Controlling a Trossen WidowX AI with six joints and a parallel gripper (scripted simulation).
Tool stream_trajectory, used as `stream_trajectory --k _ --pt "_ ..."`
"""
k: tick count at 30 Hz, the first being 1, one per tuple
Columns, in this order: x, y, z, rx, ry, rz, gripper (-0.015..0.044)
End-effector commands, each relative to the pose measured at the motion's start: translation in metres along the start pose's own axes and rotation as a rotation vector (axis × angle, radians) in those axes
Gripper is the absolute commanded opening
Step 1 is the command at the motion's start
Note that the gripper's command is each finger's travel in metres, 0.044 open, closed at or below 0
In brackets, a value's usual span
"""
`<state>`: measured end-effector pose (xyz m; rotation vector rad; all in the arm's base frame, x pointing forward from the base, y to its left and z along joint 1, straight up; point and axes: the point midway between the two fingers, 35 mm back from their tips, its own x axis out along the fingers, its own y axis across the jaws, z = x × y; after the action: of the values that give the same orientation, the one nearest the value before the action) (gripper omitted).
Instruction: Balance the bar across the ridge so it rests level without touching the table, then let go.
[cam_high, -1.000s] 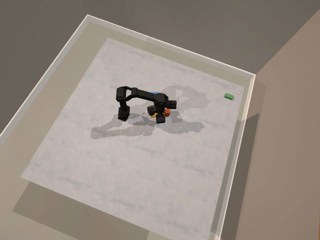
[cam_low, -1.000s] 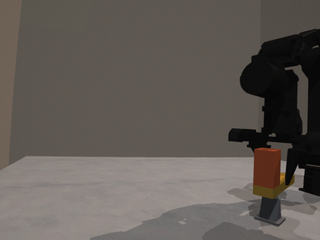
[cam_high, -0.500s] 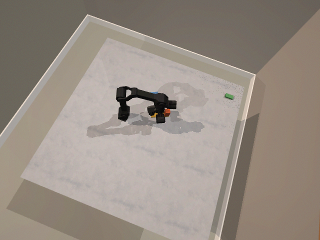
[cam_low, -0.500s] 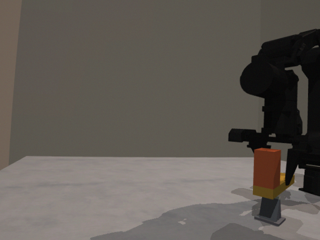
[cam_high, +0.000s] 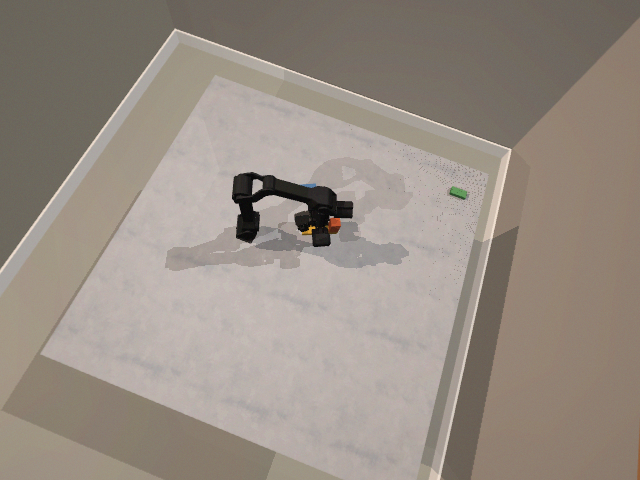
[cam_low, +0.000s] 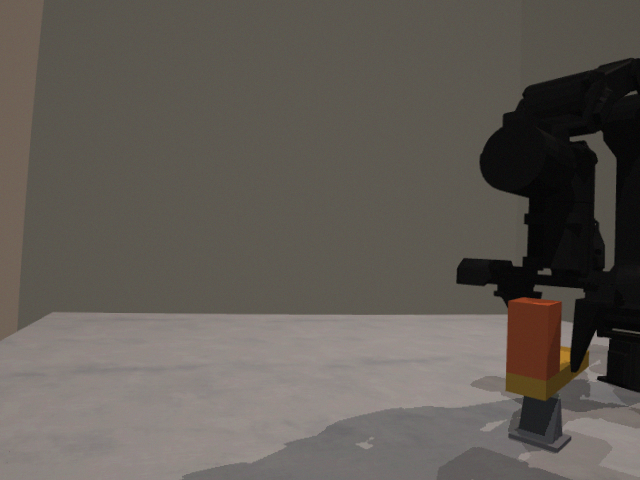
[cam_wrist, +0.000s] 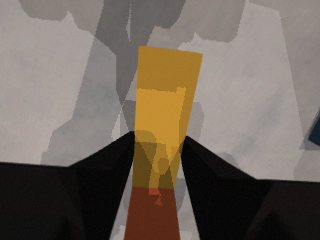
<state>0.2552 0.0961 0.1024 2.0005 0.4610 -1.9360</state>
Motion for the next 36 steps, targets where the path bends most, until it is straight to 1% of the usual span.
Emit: stream_trajectory --k 1,36 --pt "0.0015 -0.0003 0.0006 0.004 -0.003 -0.002 0.0" --pt "0.0046 -0.0003 0.0005 0.004 -0.003 -0.002 0.0"
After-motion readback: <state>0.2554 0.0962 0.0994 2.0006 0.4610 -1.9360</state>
